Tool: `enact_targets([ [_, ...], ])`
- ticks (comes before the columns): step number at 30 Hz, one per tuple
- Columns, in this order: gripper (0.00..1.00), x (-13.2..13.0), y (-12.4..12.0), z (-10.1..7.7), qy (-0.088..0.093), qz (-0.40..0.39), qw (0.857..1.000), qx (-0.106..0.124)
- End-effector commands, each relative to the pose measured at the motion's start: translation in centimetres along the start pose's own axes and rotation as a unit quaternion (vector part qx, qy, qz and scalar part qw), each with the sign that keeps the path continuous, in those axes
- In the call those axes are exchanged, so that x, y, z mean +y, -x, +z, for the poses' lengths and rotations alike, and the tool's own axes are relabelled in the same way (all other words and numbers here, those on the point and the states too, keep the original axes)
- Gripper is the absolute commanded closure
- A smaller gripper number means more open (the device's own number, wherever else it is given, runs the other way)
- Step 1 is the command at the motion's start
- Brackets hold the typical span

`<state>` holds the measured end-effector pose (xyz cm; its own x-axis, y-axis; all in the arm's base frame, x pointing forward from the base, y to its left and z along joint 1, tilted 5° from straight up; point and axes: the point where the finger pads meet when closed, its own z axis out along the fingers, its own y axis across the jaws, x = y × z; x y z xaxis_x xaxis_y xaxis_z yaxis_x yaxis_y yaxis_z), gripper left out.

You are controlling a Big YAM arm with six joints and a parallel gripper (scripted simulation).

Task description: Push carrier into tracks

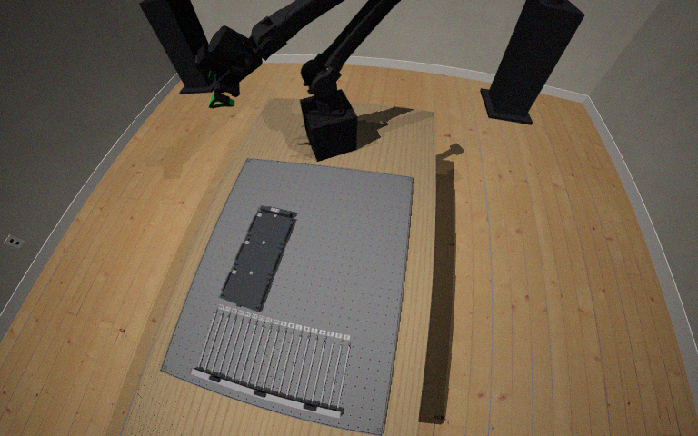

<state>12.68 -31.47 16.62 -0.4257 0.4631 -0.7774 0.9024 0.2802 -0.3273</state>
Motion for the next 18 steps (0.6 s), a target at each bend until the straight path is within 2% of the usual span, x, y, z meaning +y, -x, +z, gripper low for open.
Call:
enact_targets([
  [1,0.0,-0.1,0.4,-0.1,-0.001,0.002,1.0,-0.004],
  [17,0.0,-0.1,0.4,-0.1,-0.001,0.002,1.0,-0.004],
  [18,0.0,0.2,4.1,-0.7,0.009,-0.009,1.0,-0.026],
])
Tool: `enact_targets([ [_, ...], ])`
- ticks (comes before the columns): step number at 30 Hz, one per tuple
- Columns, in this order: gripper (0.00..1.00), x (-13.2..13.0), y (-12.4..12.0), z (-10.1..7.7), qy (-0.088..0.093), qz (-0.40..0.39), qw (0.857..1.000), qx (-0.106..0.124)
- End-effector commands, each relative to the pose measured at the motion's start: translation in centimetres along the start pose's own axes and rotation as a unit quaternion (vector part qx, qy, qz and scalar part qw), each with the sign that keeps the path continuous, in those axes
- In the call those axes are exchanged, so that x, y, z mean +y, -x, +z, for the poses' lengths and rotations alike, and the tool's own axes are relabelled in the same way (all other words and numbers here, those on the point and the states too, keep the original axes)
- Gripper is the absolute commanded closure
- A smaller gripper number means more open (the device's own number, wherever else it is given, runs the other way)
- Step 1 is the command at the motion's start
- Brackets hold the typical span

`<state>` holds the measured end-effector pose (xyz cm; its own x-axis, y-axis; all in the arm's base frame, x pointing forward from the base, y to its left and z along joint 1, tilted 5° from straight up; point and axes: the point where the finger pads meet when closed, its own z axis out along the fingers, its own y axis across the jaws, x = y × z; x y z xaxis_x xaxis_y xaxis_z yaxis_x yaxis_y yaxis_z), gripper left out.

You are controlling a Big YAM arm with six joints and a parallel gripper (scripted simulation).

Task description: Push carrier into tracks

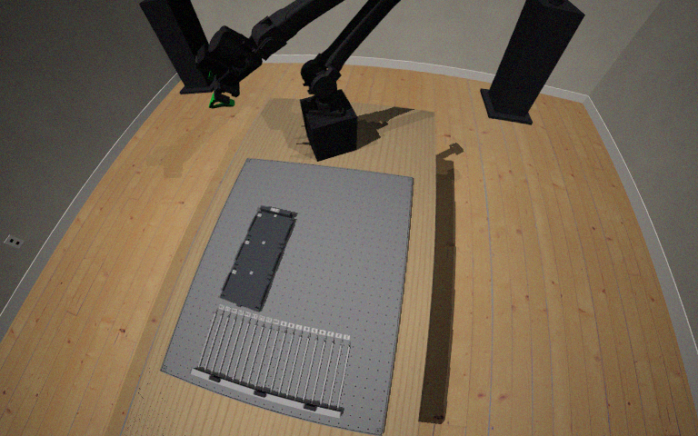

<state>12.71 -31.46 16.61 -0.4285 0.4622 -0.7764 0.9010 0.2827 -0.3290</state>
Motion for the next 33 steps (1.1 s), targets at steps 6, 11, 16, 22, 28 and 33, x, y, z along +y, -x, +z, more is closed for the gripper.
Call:
enact_targets([
  [6,0.0,3.3,4.1,0.0,0.048,-0.098,0.994,-0.01],
  [11,0.0,5.7,3.8,0.5,0.081,-0.172,0.982,0.001],
  [16,0.0,7.1,3.5,0.7,0.101,-0.216,0.971,0.007],
  [22,0.0,10.1,2.8,1.0,0.142,-0.302,0.942,0.015],
  [28,0.0,12.8,1.9,1.1,0.183,-0.385,0.904,0.019],
  [33,0.0,14.3,1.3,1.1,0.204,-0.425,0.882,0.019],
])
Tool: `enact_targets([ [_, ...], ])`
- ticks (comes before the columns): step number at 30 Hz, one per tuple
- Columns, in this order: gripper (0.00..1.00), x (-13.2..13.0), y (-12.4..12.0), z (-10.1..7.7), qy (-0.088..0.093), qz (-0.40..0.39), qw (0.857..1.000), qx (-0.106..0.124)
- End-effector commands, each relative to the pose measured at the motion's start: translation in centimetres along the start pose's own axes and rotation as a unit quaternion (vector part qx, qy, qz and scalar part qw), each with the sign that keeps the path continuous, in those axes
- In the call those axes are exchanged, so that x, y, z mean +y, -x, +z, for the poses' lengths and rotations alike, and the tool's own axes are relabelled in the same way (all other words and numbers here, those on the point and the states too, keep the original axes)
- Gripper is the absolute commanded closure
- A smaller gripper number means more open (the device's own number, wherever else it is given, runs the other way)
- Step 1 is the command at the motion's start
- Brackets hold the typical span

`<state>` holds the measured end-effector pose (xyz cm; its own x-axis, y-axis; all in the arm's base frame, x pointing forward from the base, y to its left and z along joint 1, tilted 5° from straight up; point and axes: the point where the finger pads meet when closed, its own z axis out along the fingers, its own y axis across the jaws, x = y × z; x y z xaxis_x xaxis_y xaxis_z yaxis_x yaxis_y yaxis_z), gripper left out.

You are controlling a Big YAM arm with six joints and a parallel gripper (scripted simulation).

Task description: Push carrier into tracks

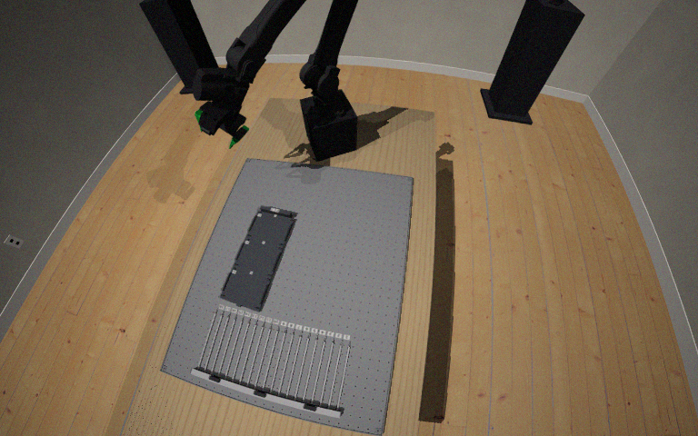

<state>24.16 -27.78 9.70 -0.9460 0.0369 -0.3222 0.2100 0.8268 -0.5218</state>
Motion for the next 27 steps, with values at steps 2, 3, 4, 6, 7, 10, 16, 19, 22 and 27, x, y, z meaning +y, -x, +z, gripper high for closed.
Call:
enact_targets([
  [2,0.0,-1.0,3.3,-0.5,0.004,-0.061,0.998,-0.02],
  [3,0.0,-0.5,3.5,-0.3,0.011,-0.076,0.997,-0.021],
  [4,0.0,-0.1,3.8,-0.1,0.019,-0.091,0.995,-0.021],
  [6,0.0,0.6,4.1,0.1,0.032,-0.122,0.992,-0.021],
  [7,0.0,1.0,4.3,0.3,0.039,-0.137,0.99,-0.022],
  [10,0.0,2.3,4.8,0.8,0.06,-0.182,0.981,-0.024],
  [16,0.0,4.6,5.6,1.5,0.095,-0.255,0.962,-0.03],
  [19,0.0,5.6,5.9,1.8,0.108,-0.284,0.952,-0.033],
  [22,0.0,7.1,6.3,2.2,0.129,-0.327,0.935,-0.038],
  [27,0.0,9.3,6.8,2.7,0.162,-0.396,0.902,-0.049],
])
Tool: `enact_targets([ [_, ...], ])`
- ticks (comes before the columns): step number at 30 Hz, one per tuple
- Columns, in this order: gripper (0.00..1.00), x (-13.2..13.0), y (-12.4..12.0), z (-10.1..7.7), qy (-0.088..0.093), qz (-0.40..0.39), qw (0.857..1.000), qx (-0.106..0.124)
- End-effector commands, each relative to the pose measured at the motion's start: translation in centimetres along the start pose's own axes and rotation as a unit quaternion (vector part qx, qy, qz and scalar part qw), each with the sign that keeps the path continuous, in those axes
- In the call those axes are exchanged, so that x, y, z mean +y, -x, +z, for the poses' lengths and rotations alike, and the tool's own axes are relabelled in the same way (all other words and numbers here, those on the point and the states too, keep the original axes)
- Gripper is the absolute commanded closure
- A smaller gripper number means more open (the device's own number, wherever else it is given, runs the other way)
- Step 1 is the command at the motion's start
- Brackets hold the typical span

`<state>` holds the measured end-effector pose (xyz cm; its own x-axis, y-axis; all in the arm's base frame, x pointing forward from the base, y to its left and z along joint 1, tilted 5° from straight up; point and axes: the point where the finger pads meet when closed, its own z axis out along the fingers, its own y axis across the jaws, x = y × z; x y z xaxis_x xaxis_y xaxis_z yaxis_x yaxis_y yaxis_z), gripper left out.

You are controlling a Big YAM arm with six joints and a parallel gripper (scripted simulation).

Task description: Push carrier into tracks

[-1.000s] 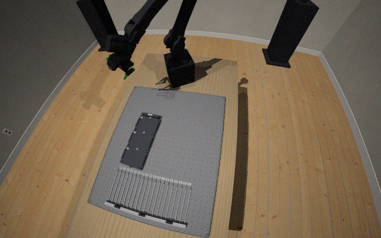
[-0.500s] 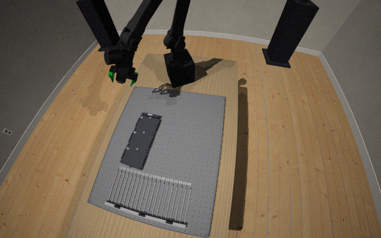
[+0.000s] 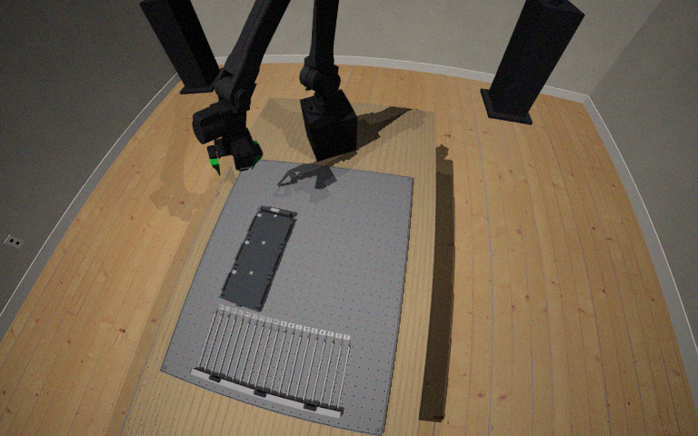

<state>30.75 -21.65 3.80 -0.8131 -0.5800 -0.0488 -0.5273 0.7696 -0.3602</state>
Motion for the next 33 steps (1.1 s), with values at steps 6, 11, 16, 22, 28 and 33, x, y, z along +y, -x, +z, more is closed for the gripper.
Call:
enact_targets([
  [6,0.0,-0.4,3.6,0.9,0.032,-0.136,0.99,-0.025],
  [11,0.0,0.8,5.1,1.8,0.058,-0.196,0.978,-0.038],
  [16,0.0,2.6,6.8,3.0,0.089,-0.269,0.957,-0.056],
  [22,0.0,4.8,8.6,4.3,0.124,-0.353,0.924,-0.081],
  [28,0.0,5.9,9.5,4.8,0.143,-0.398,0.901,-0.096],
  [33,0.0,6.0,8.7,4.7,0.139,-0.388,0.906,-0.093],
])
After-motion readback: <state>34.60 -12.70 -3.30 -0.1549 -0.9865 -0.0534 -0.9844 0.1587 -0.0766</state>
